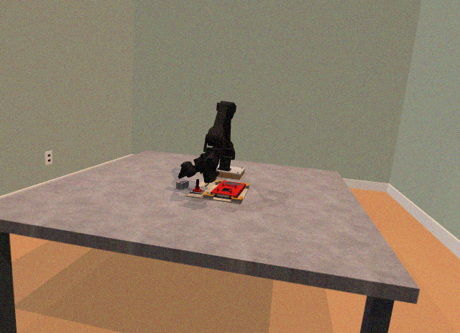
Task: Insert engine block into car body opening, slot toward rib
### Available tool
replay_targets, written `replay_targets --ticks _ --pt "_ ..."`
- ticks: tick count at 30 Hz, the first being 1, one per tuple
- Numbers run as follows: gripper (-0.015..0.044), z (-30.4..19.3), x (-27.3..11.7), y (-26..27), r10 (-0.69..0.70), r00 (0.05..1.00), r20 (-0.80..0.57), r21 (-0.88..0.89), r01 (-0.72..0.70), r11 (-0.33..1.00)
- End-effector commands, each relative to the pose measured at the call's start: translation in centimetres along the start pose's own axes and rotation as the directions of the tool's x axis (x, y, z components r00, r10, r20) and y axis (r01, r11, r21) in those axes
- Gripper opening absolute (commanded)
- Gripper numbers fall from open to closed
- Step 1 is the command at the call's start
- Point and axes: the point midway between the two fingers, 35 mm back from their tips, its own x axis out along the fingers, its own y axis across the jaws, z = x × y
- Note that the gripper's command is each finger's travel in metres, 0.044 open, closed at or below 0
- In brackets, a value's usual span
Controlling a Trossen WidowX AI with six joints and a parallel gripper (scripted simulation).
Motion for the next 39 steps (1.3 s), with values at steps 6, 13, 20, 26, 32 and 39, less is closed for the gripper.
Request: replay_targets --ticks 6,13,20,26,32,39 --pt "0.044 0.0 0.0 0.0 -0.001 1.0 0.0 -0.002 0.001 1.0" --pt "0.044 -0.1 0.1 0.1 0.009 1.0 0.023 -0.044 -0.008 0.999" --pt "0.044 -0.7 0.4 0.4 0.048 0.99 0.135 -0.237 -0.015 0.971" --pt "0.044 -1.2 0.5 0.5 0.067 0.971 0.231 -0.39 0.029 0.92" --pt "0.044 -1.7 0.5 0.6 0.075 0.943 0.325 -0.521 0.113 0.846" --pt "0.044 -2.4 0.4 0.7 0.068 0.9 0.431 -0.635 0.249 0.731"
